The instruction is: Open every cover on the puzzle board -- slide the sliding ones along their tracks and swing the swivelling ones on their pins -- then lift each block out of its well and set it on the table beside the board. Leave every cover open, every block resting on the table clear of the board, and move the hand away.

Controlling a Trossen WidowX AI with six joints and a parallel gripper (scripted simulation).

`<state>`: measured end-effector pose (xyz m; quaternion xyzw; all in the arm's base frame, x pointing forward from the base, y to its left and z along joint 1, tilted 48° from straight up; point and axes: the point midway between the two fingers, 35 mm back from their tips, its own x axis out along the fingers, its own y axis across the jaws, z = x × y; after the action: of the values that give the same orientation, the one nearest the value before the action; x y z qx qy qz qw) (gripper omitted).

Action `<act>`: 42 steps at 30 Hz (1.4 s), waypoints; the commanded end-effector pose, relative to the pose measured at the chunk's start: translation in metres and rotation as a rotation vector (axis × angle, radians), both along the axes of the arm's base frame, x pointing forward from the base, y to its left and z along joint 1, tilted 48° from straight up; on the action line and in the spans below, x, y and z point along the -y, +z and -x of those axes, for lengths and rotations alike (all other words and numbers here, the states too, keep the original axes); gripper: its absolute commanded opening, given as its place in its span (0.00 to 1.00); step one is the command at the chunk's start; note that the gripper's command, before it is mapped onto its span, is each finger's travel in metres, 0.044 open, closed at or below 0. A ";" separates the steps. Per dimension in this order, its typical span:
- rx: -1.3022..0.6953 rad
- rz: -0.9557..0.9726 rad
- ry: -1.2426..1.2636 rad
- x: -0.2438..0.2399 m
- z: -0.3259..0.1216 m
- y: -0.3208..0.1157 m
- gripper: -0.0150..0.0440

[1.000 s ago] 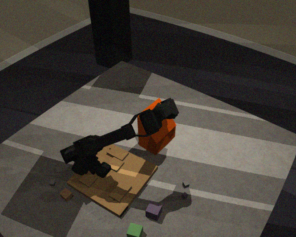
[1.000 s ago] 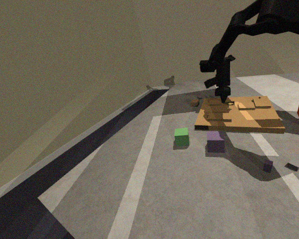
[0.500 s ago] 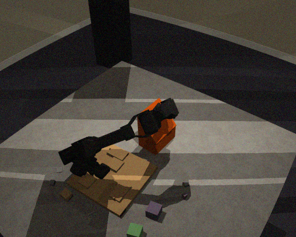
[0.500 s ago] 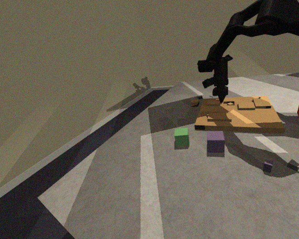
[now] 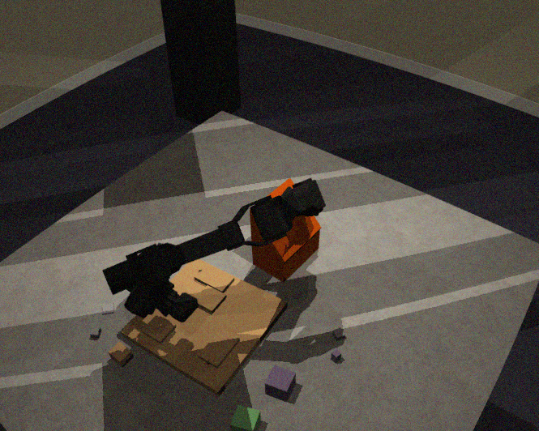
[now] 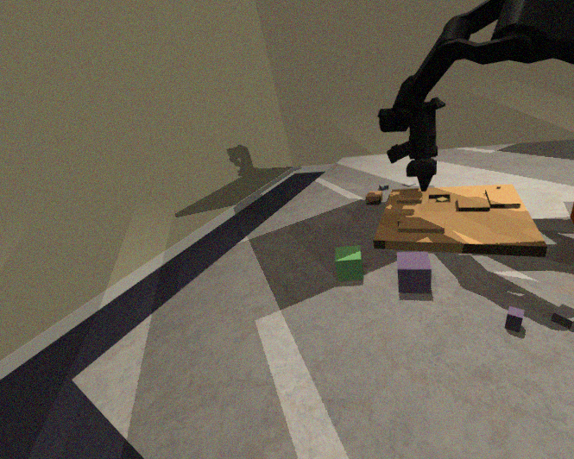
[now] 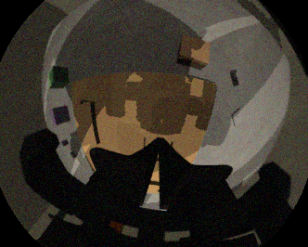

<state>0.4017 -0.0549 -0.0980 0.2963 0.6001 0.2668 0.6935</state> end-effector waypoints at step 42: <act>1.141 0.225 1.065 0.016 0.112 0.016 0.25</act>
<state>0.3416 -0.0755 -0.0868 -0.0384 0.4200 0.5049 0.7531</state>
